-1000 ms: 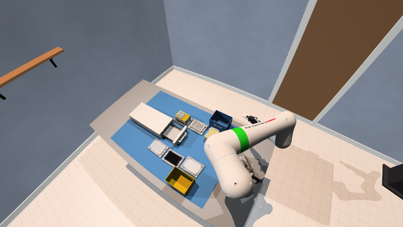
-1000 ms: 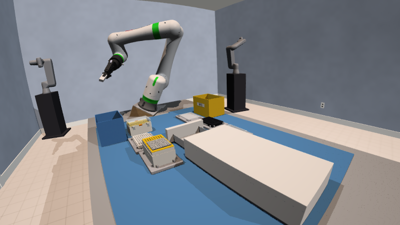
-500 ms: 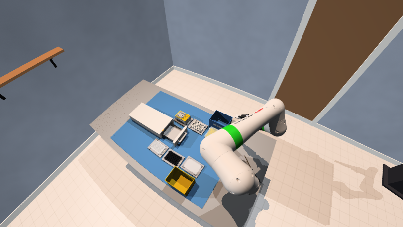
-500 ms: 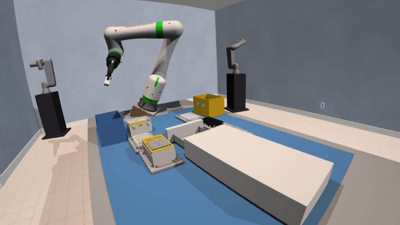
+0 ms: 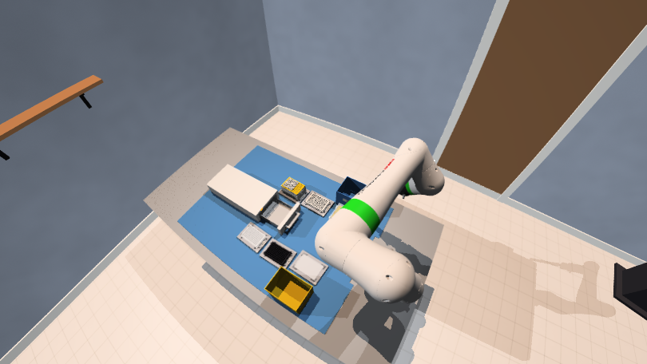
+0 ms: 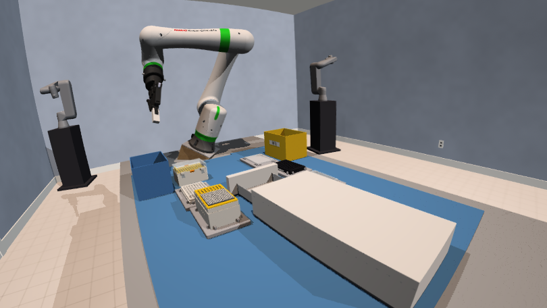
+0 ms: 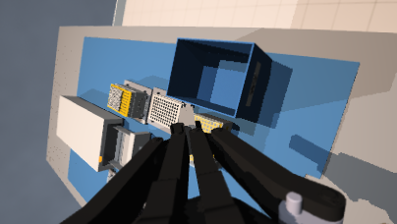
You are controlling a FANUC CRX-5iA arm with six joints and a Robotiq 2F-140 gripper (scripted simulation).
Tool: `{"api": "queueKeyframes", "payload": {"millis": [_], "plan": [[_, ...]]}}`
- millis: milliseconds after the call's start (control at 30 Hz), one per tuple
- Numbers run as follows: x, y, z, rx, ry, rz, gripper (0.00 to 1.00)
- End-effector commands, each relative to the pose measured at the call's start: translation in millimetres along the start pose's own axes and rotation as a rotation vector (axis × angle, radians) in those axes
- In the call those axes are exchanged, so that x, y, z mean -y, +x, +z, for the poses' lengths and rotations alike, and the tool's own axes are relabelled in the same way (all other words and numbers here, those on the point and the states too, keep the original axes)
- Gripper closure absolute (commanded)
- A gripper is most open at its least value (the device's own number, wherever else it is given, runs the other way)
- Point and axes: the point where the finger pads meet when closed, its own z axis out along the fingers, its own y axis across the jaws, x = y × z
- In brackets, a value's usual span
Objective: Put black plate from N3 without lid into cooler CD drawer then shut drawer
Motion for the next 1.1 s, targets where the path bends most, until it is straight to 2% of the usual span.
{"api": "queueKeyframes", "payload": {"millis": [0,67,133,233,267,367,500,667,733,967,1067], "plan": [[8,-4,8.7,0.056,-0.032,-0.046,1.0],[14,-9,15.3,0.1,-0.056,-0.086,1.0],[20,-13,21.9,0.1,-0.056,-0.086,1.0],[30,-19,31.2,0.164,-0.091,-0.149,1.0],[33,-21,34.0,0.164,-0.091,-0.149,1.0],[43,-28,42.7,0.225,-0.125,-0.214,1.0],[49,-33,47.7,0.246,-0.137,-0.238,1.0],[67,-45,60.9,0.337,-0.188,-0.35,1.0],[72,-49,65.1,0.337,-0.188,-0.35,1.0],[97,-67,80.6,0.436,-0.243,-0.493,1.0],[101,-69,82.6,0.436,-0.243,-0.493,1.0]]}}
